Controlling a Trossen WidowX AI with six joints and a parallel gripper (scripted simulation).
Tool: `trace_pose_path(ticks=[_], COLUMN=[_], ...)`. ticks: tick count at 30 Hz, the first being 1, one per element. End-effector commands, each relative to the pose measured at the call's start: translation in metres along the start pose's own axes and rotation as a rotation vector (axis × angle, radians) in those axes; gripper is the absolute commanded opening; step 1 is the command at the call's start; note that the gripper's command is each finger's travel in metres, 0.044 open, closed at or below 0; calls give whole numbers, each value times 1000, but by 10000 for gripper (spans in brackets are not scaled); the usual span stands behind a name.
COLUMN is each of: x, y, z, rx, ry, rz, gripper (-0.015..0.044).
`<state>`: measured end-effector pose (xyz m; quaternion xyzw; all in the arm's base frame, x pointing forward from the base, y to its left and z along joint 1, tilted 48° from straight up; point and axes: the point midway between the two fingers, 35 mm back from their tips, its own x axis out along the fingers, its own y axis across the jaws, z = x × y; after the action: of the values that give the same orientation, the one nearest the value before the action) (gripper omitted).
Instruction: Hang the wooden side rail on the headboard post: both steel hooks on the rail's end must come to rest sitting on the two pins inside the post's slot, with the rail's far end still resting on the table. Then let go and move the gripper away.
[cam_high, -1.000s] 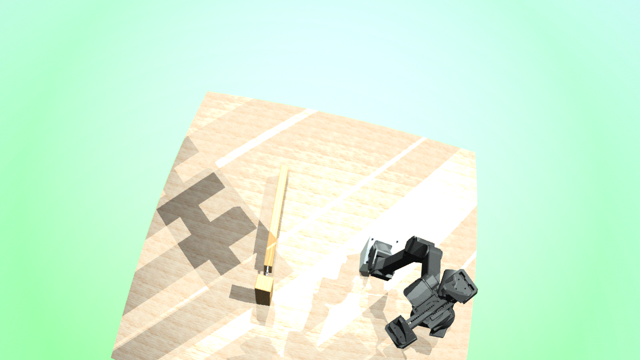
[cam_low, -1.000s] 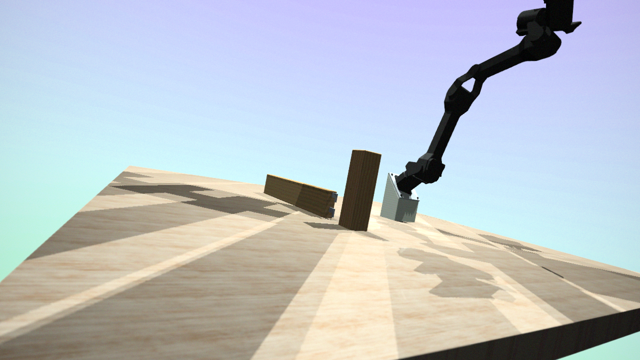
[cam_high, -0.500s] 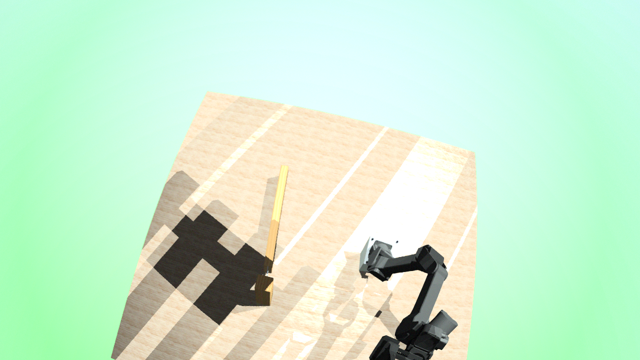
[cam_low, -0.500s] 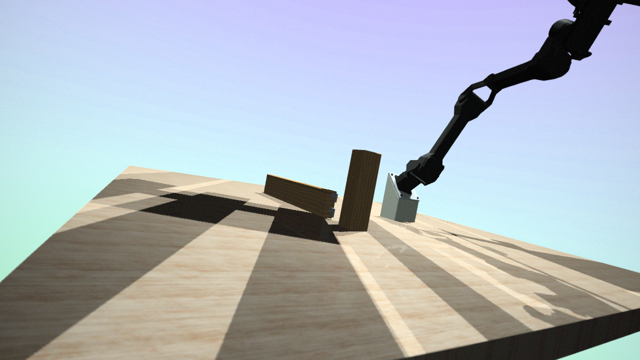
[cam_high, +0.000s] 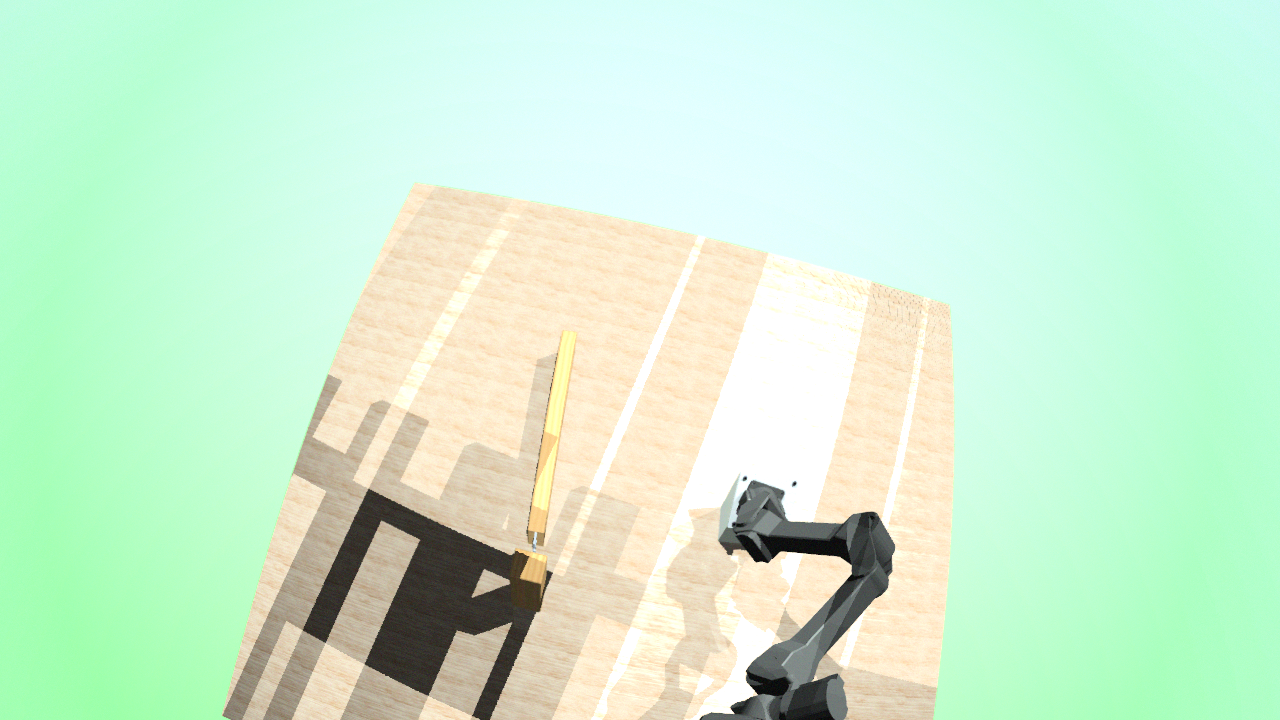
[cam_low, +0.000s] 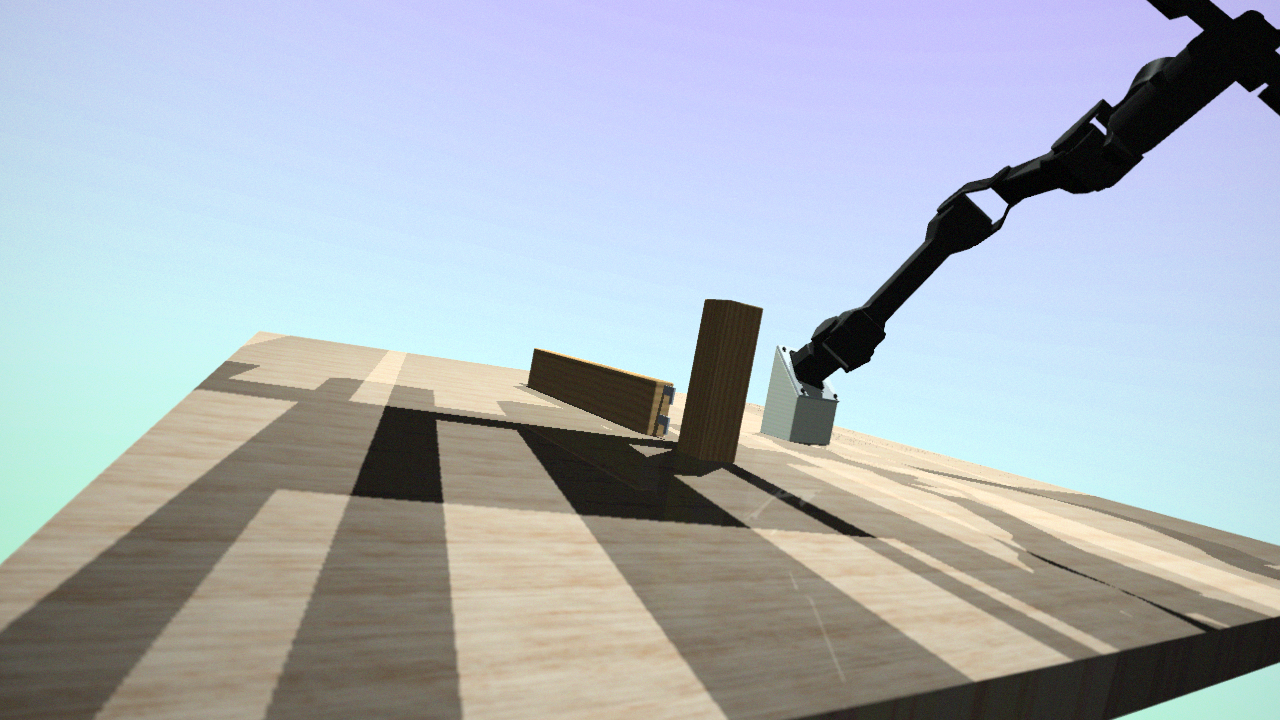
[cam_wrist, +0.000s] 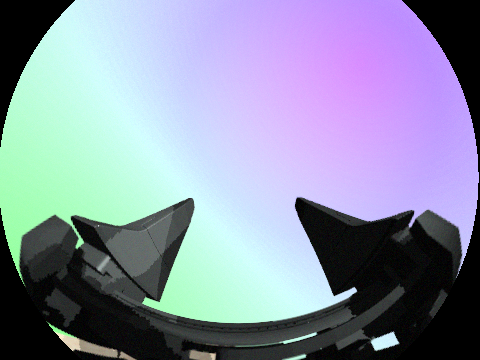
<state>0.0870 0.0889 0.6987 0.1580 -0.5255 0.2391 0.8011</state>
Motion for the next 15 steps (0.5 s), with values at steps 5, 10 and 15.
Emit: trace_pose_path(ticks=[5,10,15], x=[-9,-15,-30], y=[20,24,28], z=[-58,-83,-130], rx=[-330,-466,-694], ry=[114,160,234], rz=[129,190,307], gripper=[440,440,440])
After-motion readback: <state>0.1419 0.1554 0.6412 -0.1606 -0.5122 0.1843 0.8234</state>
